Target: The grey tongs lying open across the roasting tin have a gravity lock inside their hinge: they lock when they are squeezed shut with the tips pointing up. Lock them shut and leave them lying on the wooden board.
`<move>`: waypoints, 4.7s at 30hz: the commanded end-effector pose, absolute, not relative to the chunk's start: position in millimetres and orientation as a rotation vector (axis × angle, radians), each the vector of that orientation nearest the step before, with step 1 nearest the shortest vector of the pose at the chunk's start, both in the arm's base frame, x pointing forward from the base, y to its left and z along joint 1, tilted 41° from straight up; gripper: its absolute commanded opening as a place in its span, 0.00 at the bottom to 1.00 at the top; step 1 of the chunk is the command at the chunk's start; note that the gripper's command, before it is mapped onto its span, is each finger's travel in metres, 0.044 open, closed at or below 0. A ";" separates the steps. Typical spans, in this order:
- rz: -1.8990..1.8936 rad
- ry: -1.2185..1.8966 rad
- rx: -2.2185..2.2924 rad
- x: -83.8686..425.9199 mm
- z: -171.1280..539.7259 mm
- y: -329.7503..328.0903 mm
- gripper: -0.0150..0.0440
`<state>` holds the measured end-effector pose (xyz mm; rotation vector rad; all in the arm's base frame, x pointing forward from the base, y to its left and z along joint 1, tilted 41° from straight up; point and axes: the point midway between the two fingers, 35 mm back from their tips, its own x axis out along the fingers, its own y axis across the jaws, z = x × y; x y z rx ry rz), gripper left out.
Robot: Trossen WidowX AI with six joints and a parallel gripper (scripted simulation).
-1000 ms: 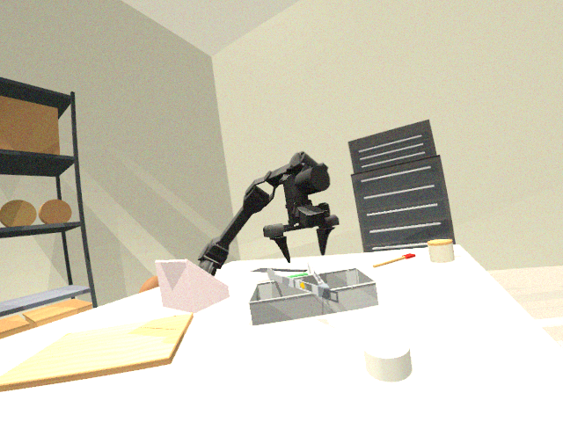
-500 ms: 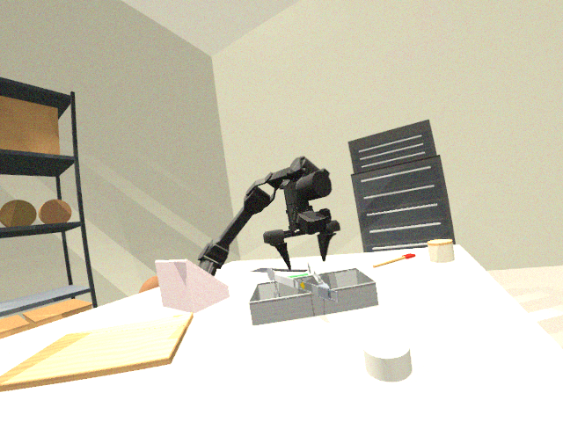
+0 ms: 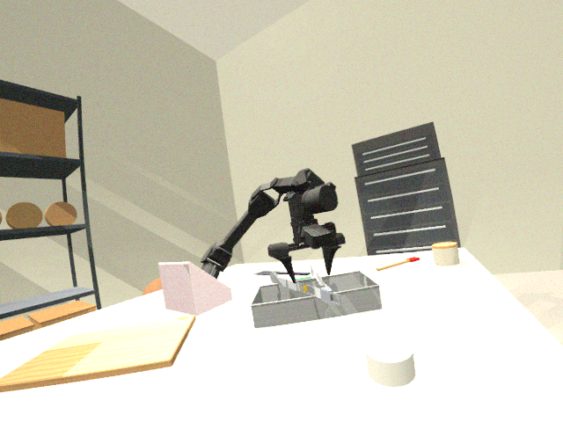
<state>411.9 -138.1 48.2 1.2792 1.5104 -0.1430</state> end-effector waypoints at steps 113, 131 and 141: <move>-0.189 1.466 1.331 393.4 102.0 -179.7 0.00; -0.086 1.463 1.182 361.2 55.9 -231.8 0.00; 0.038 1.454 1.030 316.3 10.3 -280.4 0.00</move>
